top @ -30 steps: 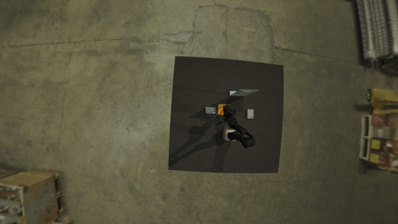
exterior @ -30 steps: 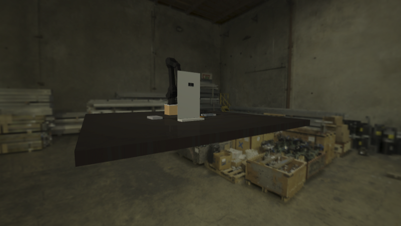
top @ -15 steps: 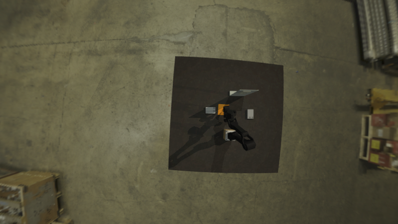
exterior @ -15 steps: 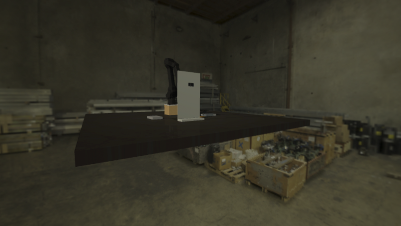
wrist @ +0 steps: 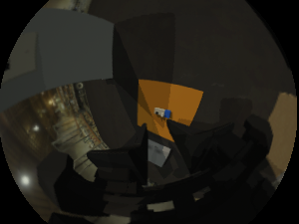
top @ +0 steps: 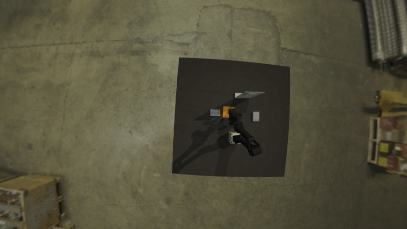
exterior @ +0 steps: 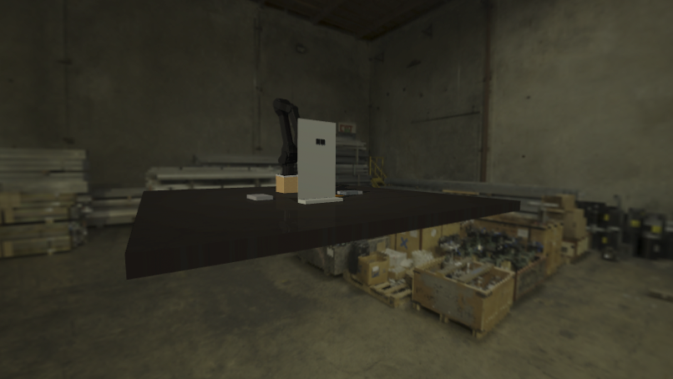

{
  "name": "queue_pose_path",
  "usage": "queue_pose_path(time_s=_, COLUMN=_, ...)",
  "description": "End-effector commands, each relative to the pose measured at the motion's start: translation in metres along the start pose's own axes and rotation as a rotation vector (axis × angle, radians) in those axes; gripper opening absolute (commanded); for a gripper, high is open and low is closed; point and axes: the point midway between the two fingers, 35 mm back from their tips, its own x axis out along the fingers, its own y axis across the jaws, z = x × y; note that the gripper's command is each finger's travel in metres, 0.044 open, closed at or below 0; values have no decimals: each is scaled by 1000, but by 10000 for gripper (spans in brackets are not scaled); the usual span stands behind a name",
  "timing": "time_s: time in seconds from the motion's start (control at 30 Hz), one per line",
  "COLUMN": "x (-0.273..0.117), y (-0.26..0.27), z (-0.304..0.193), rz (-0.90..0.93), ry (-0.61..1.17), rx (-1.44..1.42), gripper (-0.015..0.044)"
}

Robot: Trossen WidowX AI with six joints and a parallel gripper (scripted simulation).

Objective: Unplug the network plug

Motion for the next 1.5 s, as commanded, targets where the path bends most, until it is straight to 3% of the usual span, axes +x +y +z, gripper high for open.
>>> queue_pose_path(time_s=0.0, x=-2, y=3, z=0, rz=2, ry=-3, rx=4, gripper=156)
queue_pose_path(time_s=1.47, x=-37, y=32, z=-1, rz=2, ry=-2, rx=3, gripper=156)
